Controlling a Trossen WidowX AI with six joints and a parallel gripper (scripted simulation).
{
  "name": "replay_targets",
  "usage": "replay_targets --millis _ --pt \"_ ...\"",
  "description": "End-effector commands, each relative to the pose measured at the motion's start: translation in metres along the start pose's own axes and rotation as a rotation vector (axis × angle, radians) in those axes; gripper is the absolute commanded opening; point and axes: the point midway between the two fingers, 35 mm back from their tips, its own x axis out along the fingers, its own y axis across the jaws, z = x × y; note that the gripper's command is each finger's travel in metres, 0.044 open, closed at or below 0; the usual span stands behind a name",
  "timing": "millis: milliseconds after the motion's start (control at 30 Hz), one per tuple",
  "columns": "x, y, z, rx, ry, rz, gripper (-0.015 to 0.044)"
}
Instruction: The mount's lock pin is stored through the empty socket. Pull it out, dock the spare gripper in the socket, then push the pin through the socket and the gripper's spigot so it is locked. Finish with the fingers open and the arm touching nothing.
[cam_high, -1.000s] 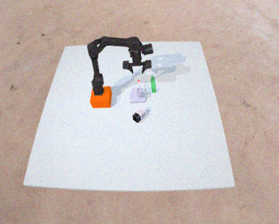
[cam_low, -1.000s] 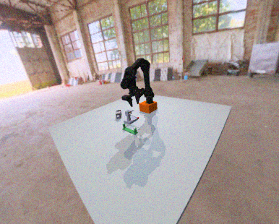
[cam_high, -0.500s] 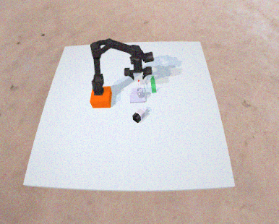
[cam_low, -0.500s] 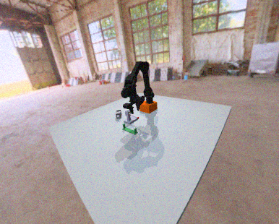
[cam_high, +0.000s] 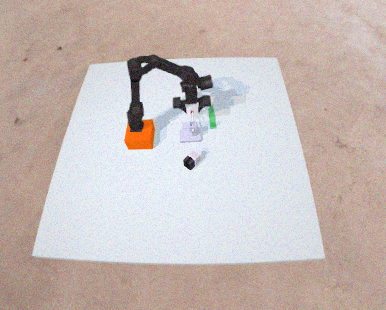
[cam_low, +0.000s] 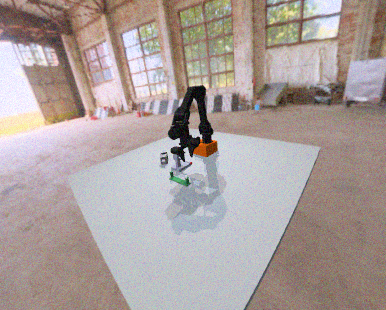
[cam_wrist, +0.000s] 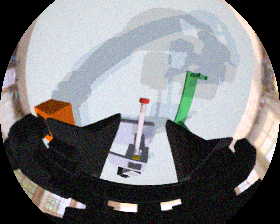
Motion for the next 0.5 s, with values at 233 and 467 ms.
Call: replay_targets --millis 233,467 --pt "0.019 0.001 -0.001 0.003 0.0 0.002 0.03" --pt "0.03 0.001 -0.001 0.003 0.0 0.002 0.03"
